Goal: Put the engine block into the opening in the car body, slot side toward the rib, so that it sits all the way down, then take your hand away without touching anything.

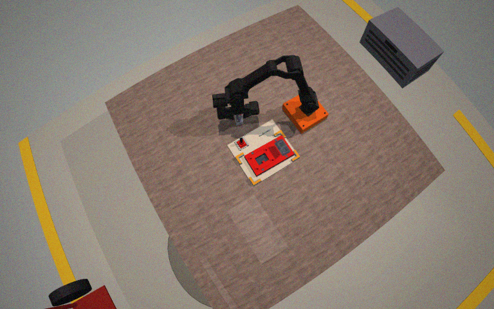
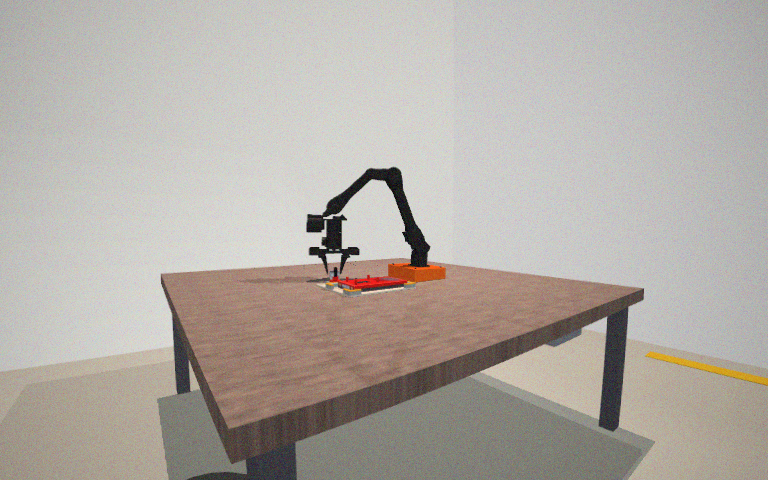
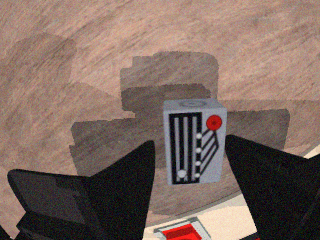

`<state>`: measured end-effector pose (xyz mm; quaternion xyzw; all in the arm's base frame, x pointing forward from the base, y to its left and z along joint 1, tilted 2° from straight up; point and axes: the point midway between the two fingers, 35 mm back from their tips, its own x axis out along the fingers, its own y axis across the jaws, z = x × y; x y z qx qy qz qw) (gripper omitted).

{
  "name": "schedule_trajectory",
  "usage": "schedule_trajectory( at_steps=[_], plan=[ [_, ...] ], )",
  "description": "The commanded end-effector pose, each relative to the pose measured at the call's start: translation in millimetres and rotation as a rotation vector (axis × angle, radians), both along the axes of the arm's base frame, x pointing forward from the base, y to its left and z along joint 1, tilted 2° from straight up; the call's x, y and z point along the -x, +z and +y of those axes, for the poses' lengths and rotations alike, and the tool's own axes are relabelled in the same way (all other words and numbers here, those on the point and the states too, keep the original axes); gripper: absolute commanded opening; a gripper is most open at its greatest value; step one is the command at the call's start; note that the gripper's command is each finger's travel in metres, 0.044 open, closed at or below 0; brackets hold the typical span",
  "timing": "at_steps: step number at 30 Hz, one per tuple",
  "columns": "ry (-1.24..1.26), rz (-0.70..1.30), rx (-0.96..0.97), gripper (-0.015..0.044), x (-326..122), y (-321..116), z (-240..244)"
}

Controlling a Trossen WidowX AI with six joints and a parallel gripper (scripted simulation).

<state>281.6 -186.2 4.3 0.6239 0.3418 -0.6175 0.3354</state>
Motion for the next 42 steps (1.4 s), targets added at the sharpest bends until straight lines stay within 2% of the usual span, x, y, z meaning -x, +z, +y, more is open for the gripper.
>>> schedule_trajectory(
  at_steps=[1,7,11,42],
  plan=[
    [-0.006,0.006,-0.001,0.0145,1.8,-1.9,0.9],
    [-0.006,0.006,-0.001,0.0105,1.8,-1.9,0.9],
    [-0.004,0.006,-0.001,0.0,1.4,0.2,0.8],
    [-0.004,0.006,-0.001,0.0,-5.4,90.0,2.1]
  ],
)
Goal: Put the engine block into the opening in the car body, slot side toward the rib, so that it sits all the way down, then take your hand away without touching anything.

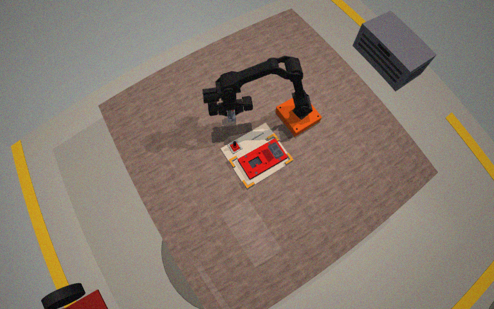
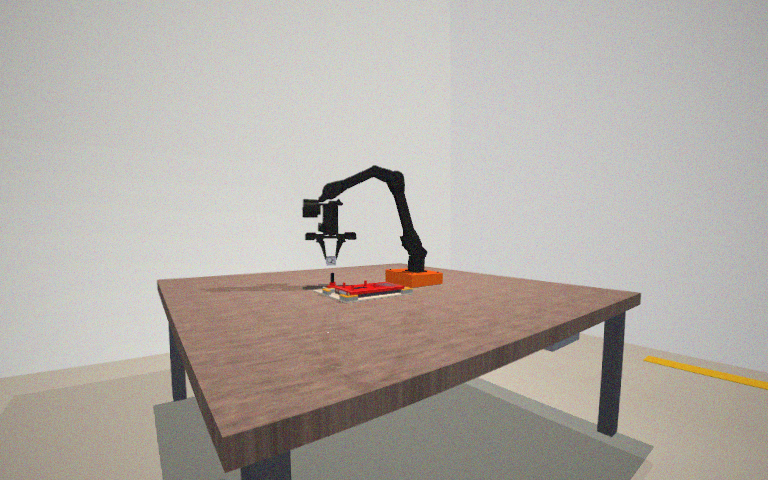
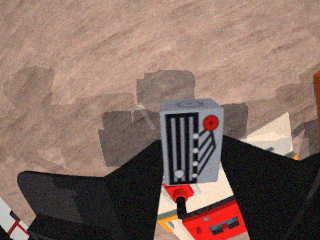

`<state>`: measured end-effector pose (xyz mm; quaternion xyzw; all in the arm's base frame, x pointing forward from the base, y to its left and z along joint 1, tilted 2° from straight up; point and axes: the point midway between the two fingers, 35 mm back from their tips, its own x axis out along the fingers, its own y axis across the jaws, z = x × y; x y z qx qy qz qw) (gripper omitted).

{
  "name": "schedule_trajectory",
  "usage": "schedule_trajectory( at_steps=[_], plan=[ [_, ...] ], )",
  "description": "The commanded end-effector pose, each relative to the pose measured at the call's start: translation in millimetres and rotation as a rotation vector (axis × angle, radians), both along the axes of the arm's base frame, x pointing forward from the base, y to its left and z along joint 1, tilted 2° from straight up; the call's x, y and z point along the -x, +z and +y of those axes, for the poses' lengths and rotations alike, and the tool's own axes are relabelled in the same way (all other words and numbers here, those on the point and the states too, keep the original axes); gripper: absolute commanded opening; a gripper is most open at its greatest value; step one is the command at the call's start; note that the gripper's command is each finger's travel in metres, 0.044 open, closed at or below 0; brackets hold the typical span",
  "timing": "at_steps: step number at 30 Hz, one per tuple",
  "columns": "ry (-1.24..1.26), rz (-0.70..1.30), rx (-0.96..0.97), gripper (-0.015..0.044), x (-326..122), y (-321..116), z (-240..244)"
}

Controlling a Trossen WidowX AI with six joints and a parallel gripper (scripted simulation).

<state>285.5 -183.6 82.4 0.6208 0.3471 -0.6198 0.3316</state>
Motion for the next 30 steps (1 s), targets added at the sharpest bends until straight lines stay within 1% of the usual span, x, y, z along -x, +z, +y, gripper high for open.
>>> schedule_trajectory(
  at_steps=[1,10,15,30],
  plan=[
    [-0.007,-0.007,0.006,0.0,-1.3,15.2,-0.2],
    [-0.009,-0.008,0.006,0.0,1.8,43.3,3.6],
    [0.009,-0.008,0.006,0.0,0.9,44.7,5.7],
    [0.402,-0.02,-0.004,0.0,-22.5,29.2,46.4]
  ],
)
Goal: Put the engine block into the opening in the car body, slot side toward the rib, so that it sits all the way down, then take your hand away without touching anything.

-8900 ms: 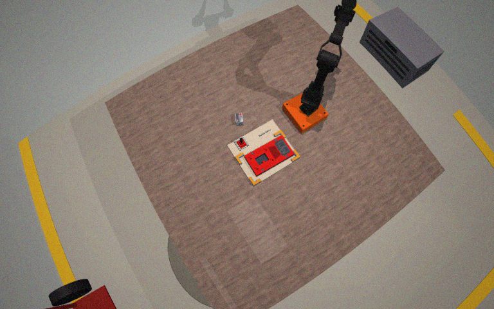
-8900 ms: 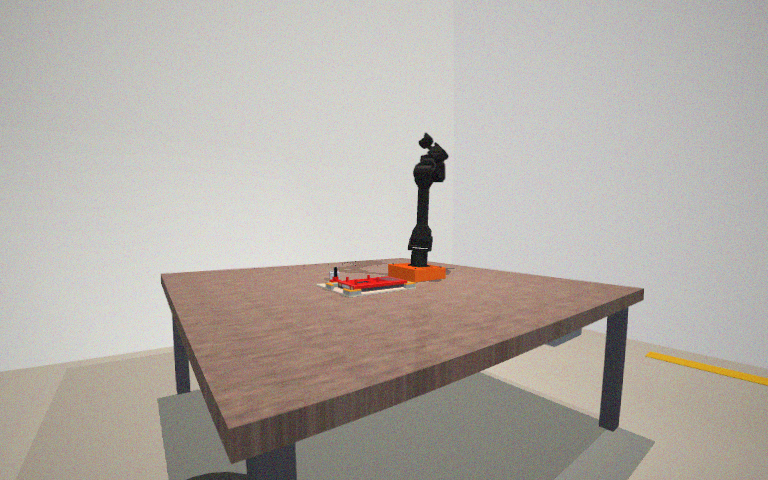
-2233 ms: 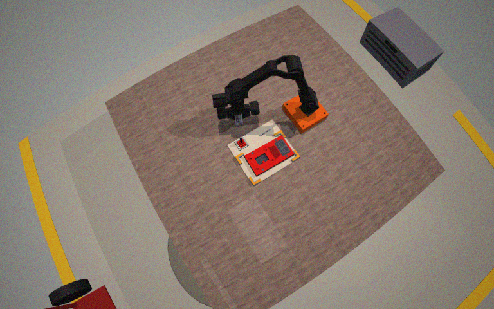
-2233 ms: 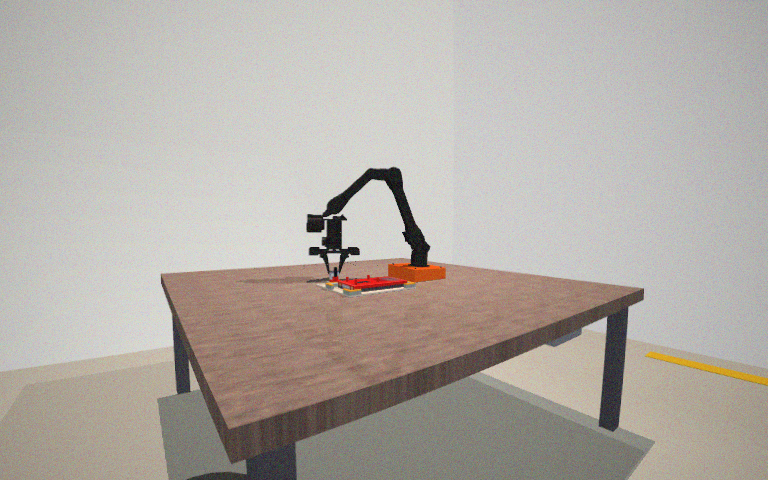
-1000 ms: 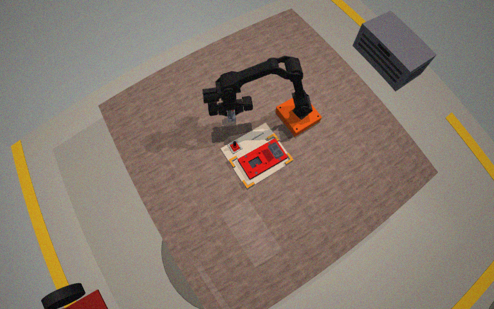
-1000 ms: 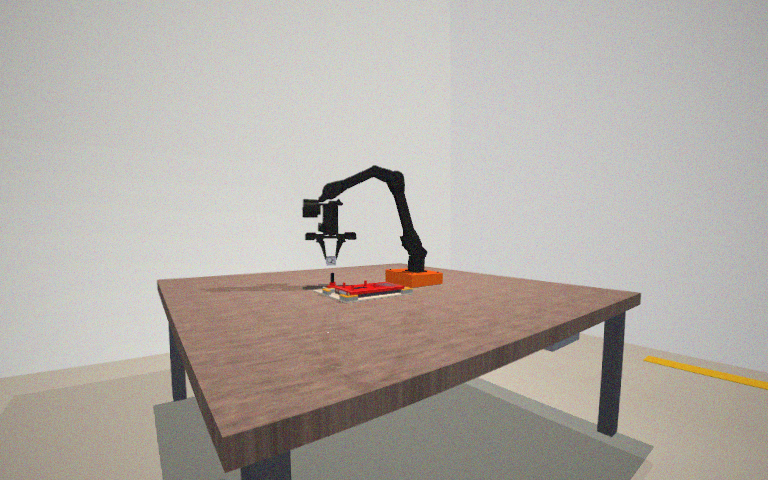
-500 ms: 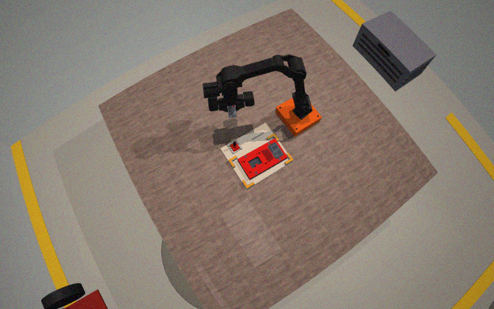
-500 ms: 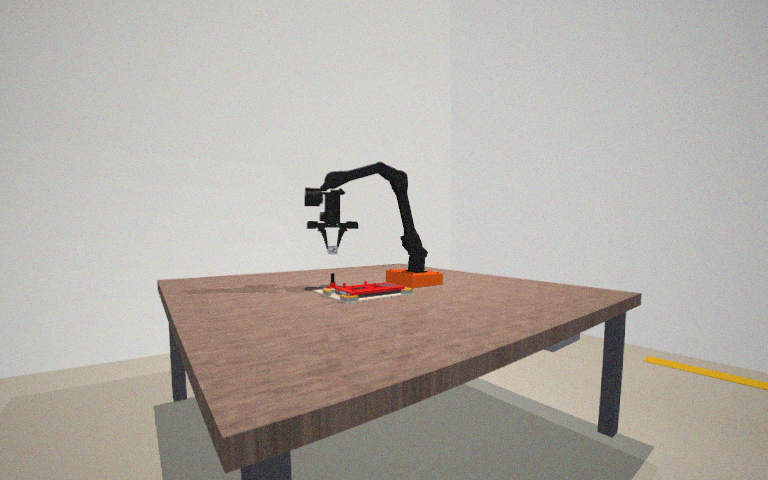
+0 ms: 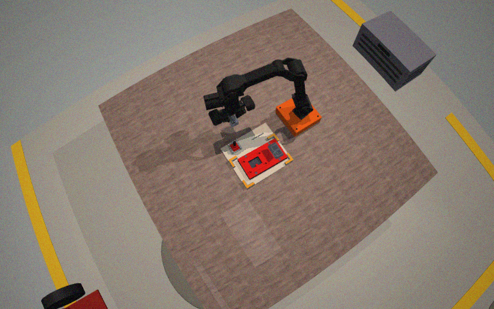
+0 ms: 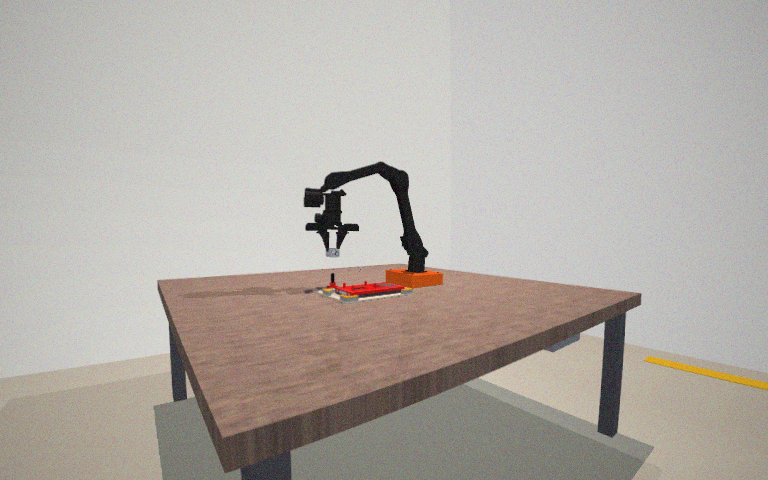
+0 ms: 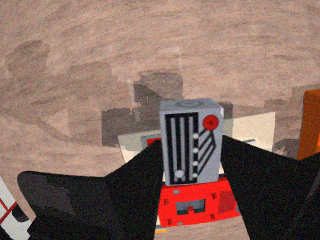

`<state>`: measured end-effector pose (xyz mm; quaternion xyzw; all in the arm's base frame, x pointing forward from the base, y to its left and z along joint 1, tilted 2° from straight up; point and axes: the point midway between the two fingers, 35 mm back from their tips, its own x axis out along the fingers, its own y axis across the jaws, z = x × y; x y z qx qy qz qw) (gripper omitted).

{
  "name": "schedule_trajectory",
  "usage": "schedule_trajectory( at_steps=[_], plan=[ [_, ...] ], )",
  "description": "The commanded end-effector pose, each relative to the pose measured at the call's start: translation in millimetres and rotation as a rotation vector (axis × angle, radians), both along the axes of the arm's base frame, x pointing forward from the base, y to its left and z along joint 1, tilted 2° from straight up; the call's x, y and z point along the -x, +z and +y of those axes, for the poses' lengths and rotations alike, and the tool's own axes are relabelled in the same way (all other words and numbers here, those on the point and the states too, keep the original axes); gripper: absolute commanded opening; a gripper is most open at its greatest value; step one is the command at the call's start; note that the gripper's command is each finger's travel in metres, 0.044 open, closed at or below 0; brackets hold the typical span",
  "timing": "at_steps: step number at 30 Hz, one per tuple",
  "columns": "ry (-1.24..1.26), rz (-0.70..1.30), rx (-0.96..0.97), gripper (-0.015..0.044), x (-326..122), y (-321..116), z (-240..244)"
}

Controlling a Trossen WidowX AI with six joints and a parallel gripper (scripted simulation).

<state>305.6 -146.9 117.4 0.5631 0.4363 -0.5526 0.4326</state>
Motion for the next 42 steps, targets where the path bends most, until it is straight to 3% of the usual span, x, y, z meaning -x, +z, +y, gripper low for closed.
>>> schedule_trajectory(
  at_steps=[1,42],
  plan=[
    [0.106,0.003,-0.01,0.0,-3.8,-6.8,12.6],
    [1.243,-0.023,-0.006,0.0,-32.5,-48.3,137.7]
  ],
)
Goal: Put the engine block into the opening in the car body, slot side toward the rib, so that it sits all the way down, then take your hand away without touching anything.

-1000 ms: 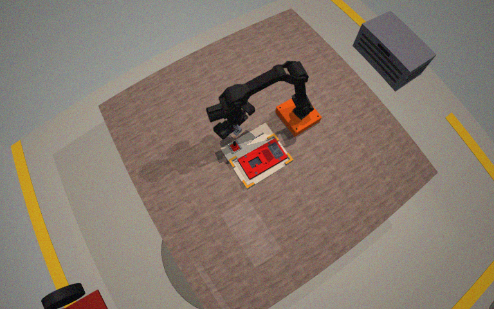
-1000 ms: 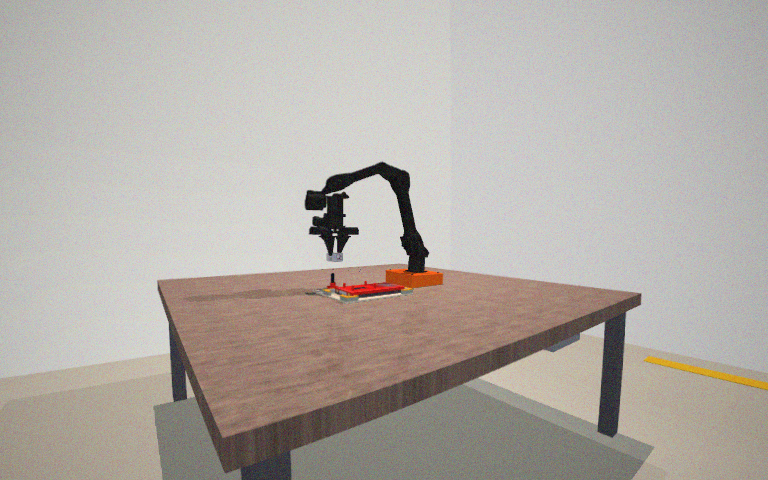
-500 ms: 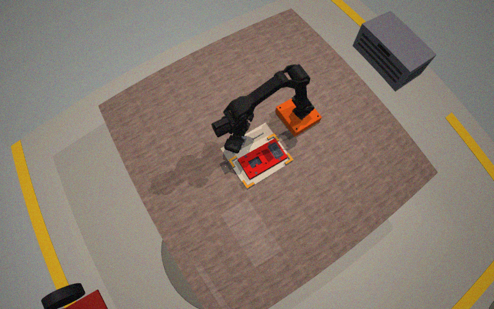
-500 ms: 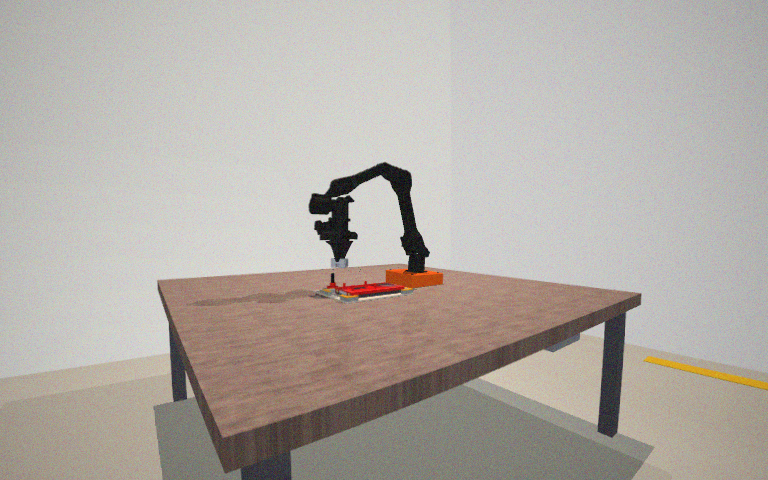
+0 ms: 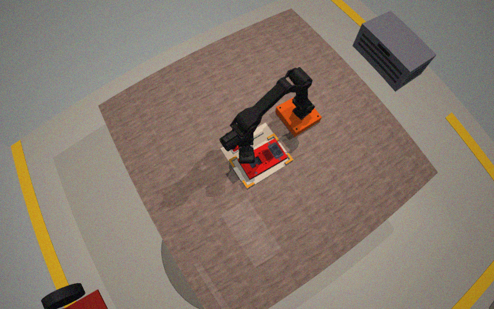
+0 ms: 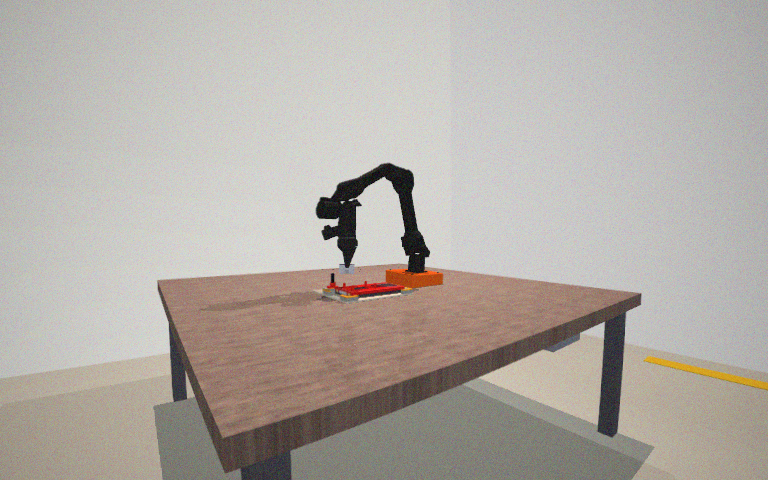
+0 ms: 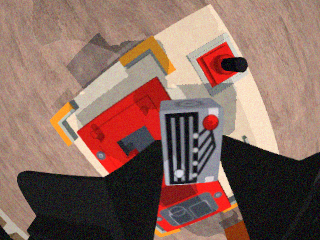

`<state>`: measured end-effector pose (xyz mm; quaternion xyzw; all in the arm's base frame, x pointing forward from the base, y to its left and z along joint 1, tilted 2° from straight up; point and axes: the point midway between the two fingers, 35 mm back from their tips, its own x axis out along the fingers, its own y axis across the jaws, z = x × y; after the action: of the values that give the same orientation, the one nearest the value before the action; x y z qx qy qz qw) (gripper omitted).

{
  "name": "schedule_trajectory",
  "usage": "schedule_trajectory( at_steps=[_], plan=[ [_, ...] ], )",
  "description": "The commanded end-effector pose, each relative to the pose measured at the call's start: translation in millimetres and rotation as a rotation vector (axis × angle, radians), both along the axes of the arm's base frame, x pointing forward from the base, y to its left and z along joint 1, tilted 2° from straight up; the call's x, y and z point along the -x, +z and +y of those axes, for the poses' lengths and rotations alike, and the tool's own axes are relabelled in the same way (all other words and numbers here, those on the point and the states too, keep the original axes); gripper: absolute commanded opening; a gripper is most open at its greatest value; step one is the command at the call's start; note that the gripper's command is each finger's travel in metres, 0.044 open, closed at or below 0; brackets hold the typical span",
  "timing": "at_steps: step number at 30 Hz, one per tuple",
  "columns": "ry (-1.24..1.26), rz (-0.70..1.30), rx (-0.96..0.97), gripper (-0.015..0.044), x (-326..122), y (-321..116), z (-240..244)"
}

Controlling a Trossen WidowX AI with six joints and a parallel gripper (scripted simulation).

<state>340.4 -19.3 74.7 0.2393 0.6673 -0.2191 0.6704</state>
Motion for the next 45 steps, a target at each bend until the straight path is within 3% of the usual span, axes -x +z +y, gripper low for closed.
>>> schedule_trajectory(
  at_steps=[1,18,24,45],
  plan=[
    [0.112,0.006,-0.003,0.0,2.3,-6.6,13.2],
    [0.482,-0.004,-0.003,0.0,5.7,-19.6,58.5],
    [0.495,-0.004,-0.003,0.0157,6.2,-19.6,59.0],
    [0.495,-0.004,-0.003,0.0159,6.2,-19.6,59.0]
  ],
)
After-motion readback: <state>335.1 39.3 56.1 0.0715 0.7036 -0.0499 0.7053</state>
